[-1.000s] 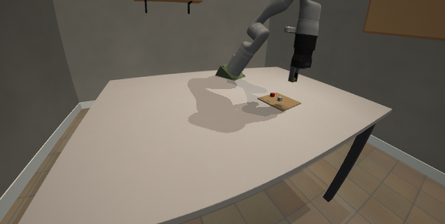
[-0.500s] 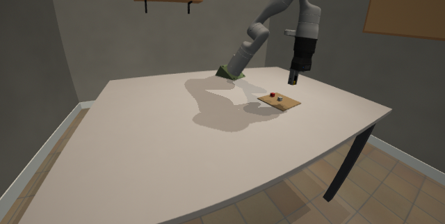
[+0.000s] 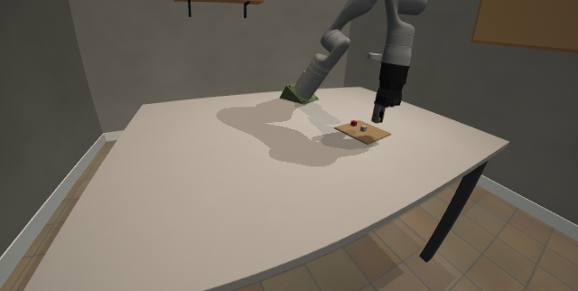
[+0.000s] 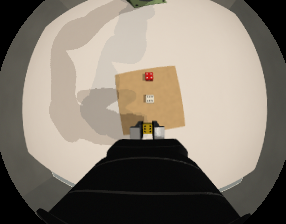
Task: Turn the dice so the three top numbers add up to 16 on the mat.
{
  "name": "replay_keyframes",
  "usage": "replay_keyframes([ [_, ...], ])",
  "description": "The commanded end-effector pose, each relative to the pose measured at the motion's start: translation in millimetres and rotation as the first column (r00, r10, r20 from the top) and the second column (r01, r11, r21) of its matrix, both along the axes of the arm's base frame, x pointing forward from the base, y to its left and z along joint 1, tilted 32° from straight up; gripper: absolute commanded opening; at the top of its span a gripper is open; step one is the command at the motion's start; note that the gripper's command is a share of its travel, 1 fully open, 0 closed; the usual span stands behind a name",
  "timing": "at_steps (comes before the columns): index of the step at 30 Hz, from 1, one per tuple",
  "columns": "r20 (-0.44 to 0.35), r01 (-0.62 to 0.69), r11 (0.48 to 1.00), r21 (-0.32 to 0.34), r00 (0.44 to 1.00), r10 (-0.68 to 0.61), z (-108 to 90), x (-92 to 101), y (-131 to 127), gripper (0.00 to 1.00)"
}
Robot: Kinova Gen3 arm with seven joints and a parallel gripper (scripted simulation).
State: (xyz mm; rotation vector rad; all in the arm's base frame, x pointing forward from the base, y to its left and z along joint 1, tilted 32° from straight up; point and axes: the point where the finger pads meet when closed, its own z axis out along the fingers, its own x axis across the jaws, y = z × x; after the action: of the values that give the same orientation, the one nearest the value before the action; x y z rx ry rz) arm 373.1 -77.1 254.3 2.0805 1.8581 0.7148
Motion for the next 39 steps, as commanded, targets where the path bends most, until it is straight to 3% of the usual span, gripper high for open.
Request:
replay_keyframes([
  [1,-0.008,-0.01,1.0,0.022,1.0,0.01,-12.1,4.3,6,0.34],
  [16,-0.008,-0.01,1.0,0.022,1.0,0.01,-37.0,19.5,10,0.34],
  [39,-0.008,-0.01,1.0,0.022,1.0,0.01,-38.5,20.4,10,0.34],
])
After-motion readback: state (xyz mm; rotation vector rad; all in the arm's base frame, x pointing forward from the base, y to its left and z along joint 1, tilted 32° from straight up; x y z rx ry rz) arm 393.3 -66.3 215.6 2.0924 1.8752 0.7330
